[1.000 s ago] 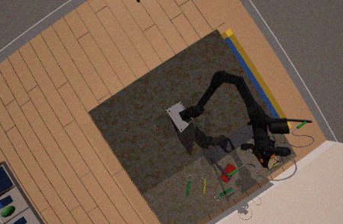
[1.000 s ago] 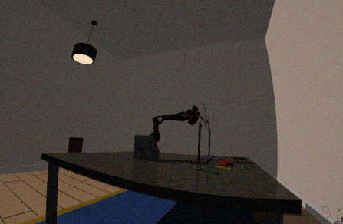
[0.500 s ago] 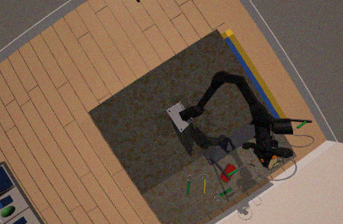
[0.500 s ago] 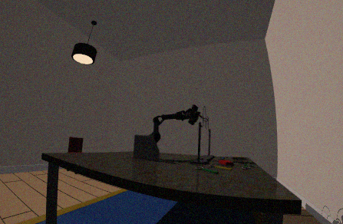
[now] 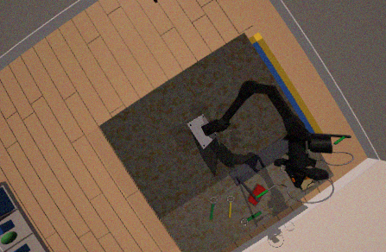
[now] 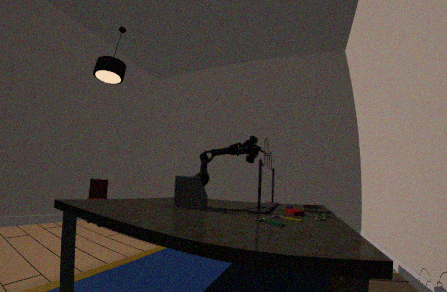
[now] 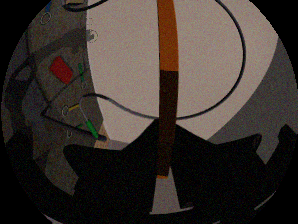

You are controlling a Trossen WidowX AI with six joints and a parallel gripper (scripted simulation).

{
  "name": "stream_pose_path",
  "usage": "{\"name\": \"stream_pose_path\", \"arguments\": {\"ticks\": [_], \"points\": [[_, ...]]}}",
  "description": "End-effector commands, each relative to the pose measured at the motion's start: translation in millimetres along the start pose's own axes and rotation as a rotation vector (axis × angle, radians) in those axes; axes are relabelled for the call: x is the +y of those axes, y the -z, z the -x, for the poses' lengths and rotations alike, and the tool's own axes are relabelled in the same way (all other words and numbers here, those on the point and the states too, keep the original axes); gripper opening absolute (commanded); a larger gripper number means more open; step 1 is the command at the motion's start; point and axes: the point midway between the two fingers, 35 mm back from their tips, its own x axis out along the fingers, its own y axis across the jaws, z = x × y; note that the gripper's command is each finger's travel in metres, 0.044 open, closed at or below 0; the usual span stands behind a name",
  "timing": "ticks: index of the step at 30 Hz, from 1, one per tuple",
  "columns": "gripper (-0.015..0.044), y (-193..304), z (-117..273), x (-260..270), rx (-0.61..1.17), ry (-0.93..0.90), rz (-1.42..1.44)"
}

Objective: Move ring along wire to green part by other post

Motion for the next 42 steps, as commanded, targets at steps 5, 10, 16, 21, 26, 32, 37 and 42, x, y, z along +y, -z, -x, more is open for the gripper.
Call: {"name": "stream_pose_path", "arguments": {"ticks": [5,10,16,21,26,32,37,42], "points": [[-0.0150,-1.1,-1.7,1.6,-0.012,-0.050,-0.091],[-0.0150,-1.2,-1.9,3.2,-0.018,-0.081,-0.145],[-0.0150,-1.4,-2.1,5.2,-0.026,-0.117,-0.210],[-0.0150,-1.8,-2.2,6.9,-0.033,-0.148,-0.264],[-0.0150,-2.2,-2.2,8.5,-0.039,-0.178,-0.318],[-0.0150,-2.7,-2.2,10.4,-0.047,-0.215,-0.383],[-0.0150,-3.3,-2.2,12.0,-0.054,-0.245,-0.437],[-0.0150,-4.0,-2.0,13.5,-0.060,-0.275,-0.491]]}}
